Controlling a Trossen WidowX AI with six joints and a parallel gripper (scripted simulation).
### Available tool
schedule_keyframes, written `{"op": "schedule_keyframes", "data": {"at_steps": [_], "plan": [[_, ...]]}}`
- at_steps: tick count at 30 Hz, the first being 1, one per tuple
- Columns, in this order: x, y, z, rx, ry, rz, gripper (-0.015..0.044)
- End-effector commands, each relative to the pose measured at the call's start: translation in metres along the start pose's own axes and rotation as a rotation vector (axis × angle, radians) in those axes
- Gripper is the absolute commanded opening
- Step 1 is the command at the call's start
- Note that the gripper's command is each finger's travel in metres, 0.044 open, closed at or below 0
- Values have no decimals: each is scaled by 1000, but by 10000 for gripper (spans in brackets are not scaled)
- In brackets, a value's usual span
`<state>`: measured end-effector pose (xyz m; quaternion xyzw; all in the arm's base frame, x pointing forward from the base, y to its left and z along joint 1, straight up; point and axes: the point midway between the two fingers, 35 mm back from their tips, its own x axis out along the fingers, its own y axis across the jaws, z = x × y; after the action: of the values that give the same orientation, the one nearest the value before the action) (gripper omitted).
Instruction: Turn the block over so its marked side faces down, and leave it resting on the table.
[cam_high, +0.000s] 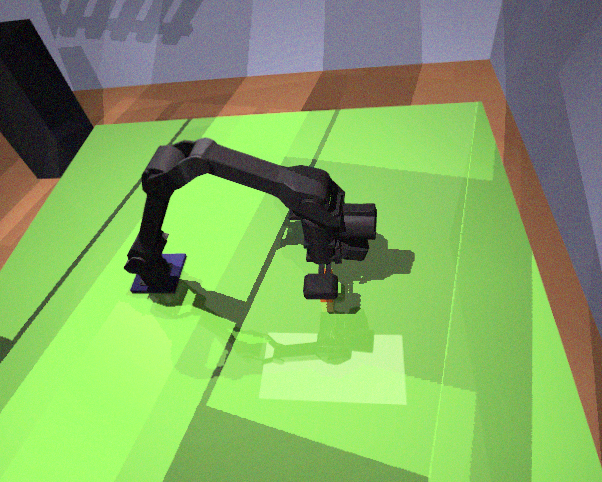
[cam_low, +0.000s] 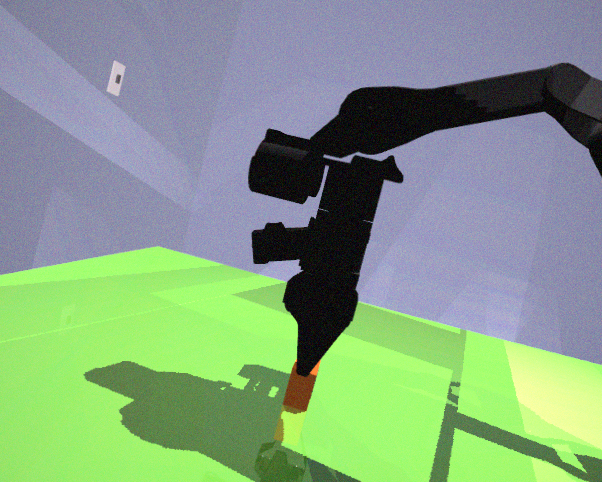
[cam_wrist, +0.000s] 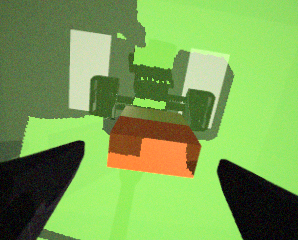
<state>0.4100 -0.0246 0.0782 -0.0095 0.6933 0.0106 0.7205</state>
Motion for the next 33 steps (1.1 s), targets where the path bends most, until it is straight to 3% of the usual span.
{"op": "schedule_keyframes", "data": {"at_steps": [1, 9, 15, 33], "plan": [[8, -1, -1, 4, 2, -5, 440], [19, -1, -1, 4, 2, -5, 440], [19, -1, -1, 4, 2, -5, 282], [19, -1, -1, 4, 2, -5, 163]]}}
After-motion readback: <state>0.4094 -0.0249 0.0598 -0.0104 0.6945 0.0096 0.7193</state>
